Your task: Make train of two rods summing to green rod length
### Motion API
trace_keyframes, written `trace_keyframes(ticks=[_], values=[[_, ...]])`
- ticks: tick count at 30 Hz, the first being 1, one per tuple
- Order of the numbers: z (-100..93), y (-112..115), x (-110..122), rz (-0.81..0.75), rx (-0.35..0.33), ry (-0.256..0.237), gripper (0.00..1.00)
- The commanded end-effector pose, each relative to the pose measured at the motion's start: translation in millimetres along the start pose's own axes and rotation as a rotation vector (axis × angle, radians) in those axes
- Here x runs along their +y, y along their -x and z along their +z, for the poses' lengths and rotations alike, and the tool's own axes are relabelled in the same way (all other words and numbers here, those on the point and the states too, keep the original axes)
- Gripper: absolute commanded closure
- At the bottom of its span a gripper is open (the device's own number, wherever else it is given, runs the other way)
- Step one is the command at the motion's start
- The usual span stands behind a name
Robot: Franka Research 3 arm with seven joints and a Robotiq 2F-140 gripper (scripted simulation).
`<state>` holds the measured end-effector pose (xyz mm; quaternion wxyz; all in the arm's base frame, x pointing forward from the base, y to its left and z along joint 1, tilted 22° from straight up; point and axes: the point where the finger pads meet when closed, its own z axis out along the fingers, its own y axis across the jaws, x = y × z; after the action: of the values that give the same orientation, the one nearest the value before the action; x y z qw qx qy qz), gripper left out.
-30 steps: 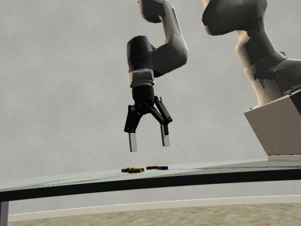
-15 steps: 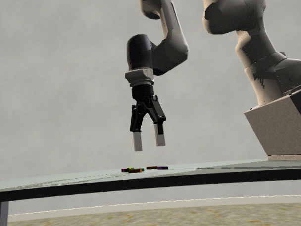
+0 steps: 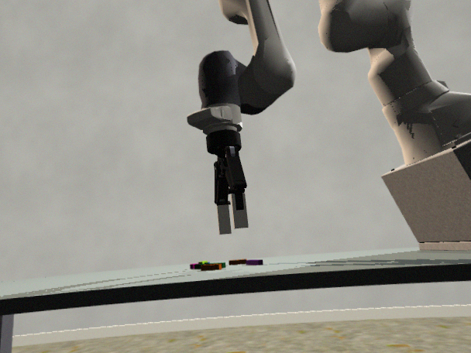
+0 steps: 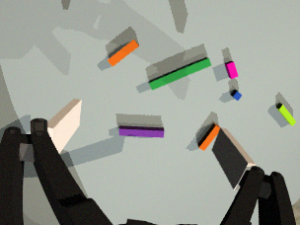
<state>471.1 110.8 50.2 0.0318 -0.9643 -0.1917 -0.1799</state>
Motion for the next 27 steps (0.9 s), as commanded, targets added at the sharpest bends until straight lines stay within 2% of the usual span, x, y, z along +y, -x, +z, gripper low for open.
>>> trace_keyframes(ticks=[1,9,27], values=[[-1.0,-1.9,1.3,0.166,0.013,0.019,0.0],[-2.3,-2.8,-0.4,0.328,0.018,0.022,0.0],[-2.3,-2.8,-0.5,0.33,0.018,0.022,0.0]])
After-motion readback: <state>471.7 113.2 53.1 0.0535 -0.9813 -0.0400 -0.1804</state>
